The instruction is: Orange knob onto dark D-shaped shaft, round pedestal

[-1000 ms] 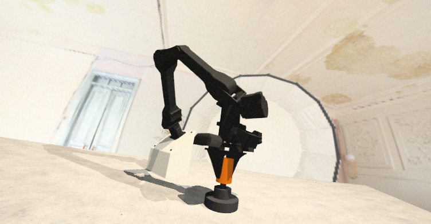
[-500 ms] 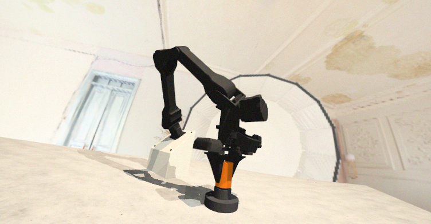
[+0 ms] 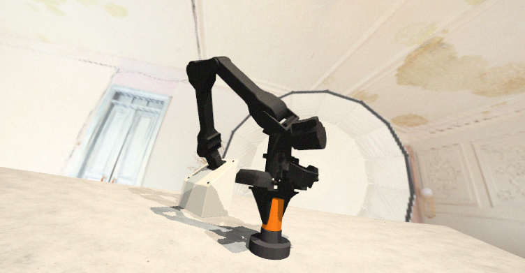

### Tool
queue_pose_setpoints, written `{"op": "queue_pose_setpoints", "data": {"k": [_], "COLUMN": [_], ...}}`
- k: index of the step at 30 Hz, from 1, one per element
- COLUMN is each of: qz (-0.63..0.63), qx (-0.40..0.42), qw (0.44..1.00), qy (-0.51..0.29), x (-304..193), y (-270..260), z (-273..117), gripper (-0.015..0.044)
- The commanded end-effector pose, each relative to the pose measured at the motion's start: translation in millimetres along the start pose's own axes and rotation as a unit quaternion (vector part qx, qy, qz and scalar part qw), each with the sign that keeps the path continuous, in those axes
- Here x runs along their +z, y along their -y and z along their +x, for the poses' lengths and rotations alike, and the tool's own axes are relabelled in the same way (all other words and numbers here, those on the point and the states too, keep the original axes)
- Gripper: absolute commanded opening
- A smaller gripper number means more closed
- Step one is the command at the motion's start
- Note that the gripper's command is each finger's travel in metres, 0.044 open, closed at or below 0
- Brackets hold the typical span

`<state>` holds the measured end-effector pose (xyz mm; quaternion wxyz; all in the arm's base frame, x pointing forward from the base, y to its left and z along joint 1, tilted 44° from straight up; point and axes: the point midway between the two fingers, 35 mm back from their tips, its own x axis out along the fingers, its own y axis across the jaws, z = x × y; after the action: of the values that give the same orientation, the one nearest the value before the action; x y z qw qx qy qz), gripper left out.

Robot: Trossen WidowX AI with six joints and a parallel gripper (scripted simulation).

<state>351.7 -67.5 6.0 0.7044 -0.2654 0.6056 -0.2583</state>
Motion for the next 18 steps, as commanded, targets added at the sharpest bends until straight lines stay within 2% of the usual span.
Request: {"op": "queue_pose_setpoints", "data": {"k": [1,13,18], "qz": [0.002,0.002,0.002], "qx": [0.0,0.0,0.0], "qw": [1.0,1.0,1.0], "qy": [0.0,0.0,0.0], "x": [-0.1,-0.1,-0.1], "y": [0.1,0.1,0.1], "z": [-0.1,-0.1,-0.1], "gripper": [0.0131,0.044,0.044]}}
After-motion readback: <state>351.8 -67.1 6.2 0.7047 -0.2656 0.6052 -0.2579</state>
